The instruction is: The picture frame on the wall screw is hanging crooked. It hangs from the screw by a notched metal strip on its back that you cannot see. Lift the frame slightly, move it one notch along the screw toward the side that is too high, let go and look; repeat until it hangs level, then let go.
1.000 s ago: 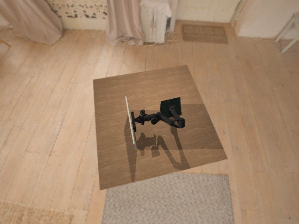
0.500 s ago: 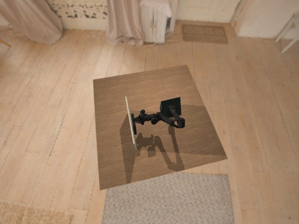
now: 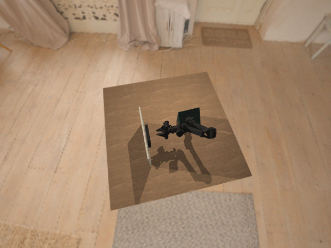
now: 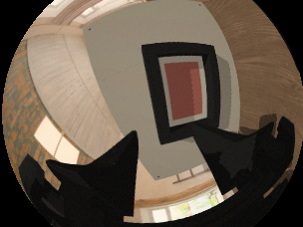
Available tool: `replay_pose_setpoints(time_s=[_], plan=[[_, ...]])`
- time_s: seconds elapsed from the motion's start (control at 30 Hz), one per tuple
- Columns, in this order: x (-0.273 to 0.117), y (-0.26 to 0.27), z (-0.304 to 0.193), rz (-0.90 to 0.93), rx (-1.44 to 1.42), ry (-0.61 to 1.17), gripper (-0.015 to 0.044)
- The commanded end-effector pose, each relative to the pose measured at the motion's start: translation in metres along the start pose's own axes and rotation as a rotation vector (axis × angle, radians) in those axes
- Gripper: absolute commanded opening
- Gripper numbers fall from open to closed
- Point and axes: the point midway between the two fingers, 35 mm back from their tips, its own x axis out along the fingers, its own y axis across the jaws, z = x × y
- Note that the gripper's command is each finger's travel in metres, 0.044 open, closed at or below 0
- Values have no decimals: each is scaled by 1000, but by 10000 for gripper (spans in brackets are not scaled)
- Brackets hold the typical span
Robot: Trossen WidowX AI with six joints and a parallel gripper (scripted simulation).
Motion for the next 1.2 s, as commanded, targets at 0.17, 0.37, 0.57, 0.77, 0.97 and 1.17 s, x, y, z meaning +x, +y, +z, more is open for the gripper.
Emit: replay_pose_setpoints(time_s=[0.17, 0.37, 0.57, 0.77, 0.97, 1.17], plan=[[-21, -1, 5, -6, 68, -3, 260], [-46, 21, 4, -9, 106, -6, 260], [-74, 32, 6, -13, 148, -8, 260], [-102, 33, 12, -15, 191, -9, 260], [-106, 34, 11, -11, 191, -7, 260], [-108, 32, 13, -16, 201, -10, 260]])
